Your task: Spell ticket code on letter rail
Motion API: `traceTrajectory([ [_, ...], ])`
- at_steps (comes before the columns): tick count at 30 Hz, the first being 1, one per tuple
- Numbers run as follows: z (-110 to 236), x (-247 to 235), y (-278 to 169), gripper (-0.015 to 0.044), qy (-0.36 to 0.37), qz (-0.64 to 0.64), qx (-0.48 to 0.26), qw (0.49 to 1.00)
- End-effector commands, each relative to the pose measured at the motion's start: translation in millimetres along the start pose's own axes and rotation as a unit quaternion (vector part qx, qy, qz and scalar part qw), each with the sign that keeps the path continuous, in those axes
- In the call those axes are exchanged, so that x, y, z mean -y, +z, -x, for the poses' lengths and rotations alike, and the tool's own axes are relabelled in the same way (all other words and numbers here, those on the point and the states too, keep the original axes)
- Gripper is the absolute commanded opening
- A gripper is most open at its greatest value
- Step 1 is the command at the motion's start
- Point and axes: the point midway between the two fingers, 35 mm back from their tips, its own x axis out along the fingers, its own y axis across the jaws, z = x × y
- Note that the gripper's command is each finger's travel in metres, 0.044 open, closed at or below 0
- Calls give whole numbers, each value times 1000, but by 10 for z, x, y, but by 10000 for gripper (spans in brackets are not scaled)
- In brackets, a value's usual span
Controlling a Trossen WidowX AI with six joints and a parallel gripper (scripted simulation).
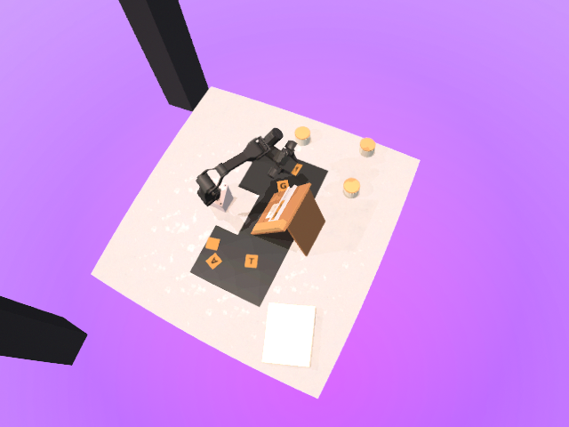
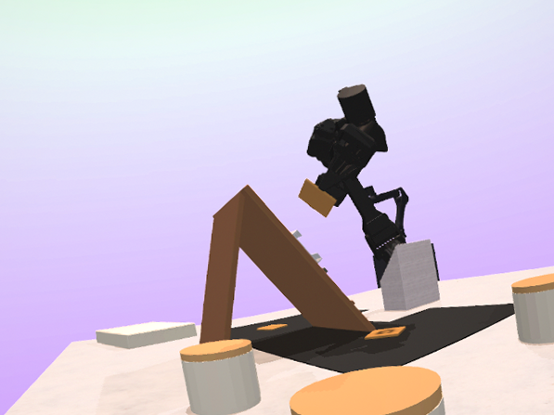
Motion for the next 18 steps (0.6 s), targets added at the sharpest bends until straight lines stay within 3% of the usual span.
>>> traceTrajectory([
  [1, -4, -74, -217, 0, -11, 52, 6, 999],
  [10, 18, -209, -677, 0, -29, 159, 26, 986],
  [18, -145, -214, -680, 0, -29, 161, 26, 986],
])
